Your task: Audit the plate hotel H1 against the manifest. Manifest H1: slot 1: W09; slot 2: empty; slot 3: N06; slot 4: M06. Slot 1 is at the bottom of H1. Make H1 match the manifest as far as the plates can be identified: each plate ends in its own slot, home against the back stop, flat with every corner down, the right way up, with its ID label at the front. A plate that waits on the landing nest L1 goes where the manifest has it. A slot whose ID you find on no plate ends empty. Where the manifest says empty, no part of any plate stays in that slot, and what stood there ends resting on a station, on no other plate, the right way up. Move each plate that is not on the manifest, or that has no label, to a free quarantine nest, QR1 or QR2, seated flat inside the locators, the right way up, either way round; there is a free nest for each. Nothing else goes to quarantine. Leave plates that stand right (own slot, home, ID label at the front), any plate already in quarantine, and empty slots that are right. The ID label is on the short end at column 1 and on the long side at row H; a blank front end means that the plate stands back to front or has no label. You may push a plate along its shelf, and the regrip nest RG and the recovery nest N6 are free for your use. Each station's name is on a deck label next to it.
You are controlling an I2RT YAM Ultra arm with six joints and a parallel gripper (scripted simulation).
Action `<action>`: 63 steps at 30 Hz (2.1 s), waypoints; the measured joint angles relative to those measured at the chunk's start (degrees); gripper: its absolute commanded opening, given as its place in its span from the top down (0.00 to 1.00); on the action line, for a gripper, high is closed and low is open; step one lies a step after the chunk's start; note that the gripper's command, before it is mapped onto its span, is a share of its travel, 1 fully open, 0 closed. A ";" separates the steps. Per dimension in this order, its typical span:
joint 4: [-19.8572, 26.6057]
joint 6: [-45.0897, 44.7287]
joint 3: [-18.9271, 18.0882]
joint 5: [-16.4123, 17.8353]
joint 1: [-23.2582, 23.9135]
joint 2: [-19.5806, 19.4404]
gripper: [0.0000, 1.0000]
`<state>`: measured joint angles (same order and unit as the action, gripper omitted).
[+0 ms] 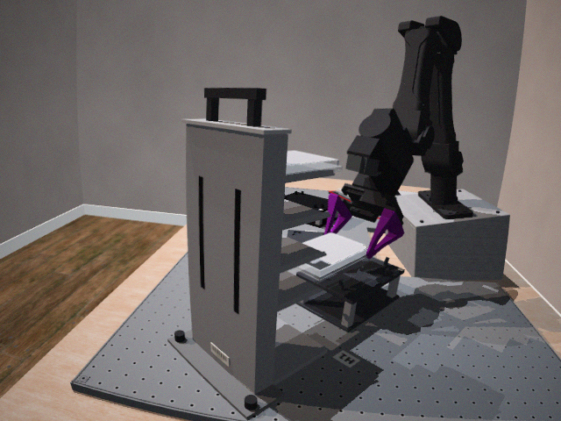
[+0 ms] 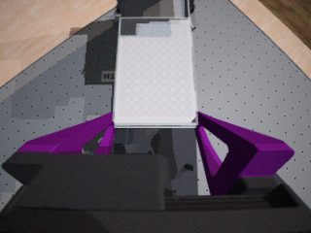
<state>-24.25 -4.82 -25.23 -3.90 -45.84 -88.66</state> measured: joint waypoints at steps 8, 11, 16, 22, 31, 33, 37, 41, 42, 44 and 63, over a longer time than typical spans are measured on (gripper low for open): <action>0.00 0.00 -1.22 0.00 0.00 -0.98 0.14; 0.00 0.00 -1.40 0.00 0.00 -1.11 0.14; -0.04 0.00 -1.53 0.00 0.00 -1.18 0.14; -0.07 0.00 -1.51 0.00 0.00 -1.40 0.14; -0.13 0.00 -1.51 0.00 0.00 -1.49 0.14; -0.13 0.00 -1.51 0.00 0.00 -1.49 0.14; -0.22 0.00 -1.55 0.00 0.00 -1.70 0.14; -0.22 0.00 -1.79 0.00 0.00 -2.36 0.14; -0.22 0.00 -1.88 0.00 0.00 -2.51 0.14; -0.22 0.00 -2.08 0.00 0.00 -2.78 0.14; -0.28 0.00 -4.48 0.00 0.00 -5.16 0.14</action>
<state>-24.53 -4.82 -29.71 -3.90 -45.84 -93.82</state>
